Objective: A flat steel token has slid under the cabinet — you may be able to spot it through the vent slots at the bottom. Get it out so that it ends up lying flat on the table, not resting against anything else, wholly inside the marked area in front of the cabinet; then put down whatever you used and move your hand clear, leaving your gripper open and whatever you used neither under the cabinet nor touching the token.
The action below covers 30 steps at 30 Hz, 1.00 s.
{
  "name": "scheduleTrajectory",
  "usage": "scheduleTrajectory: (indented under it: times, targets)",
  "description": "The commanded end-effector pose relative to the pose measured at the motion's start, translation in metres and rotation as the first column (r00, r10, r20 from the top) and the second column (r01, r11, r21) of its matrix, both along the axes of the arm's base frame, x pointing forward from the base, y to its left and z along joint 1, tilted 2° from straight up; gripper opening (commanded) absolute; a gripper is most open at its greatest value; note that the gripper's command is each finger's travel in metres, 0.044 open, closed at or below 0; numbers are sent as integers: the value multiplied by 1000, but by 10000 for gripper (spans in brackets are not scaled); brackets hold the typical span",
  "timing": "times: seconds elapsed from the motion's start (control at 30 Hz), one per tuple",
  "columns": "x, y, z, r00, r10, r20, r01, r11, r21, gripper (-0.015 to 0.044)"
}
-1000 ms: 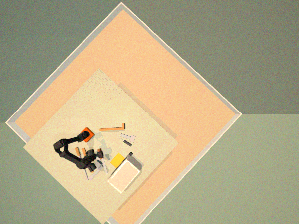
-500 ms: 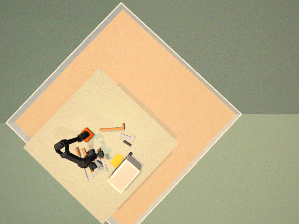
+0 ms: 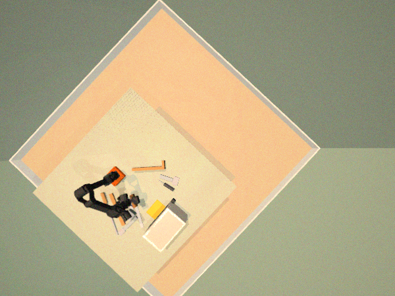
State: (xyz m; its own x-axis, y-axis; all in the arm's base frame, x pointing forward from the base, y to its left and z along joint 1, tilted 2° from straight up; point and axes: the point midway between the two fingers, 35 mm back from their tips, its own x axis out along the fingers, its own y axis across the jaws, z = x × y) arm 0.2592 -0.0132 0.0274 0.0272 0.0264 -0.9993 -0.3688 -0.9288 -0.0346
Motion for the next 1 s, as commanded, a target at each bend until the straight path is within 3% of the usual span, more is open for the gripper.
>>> scheduleTrajectory:
  times: [0.0, 0.3, 0.47, 0.73, 0.83, 0.97]
  targets:
    - [-3, 0, -8, 1000, 5, -8, -5, 1000, -1, 270]
    - [-3, 0, -17, 1000, 5, -8, -5, 1000, -1, 270]
    - [-1, 0, -14, 1000, 1, -3, -1, 1000, 0, 139]
    - [-1, 0, -14, 1000, 1, -3, -1, 1000, 0, 85]
    - [-1, 0, -14, 1000, 1, -3, -1, 1000, 0, 7]
    - [-2, 0, -14, 1000, 1, -4, -1, 1000, 0, 0]
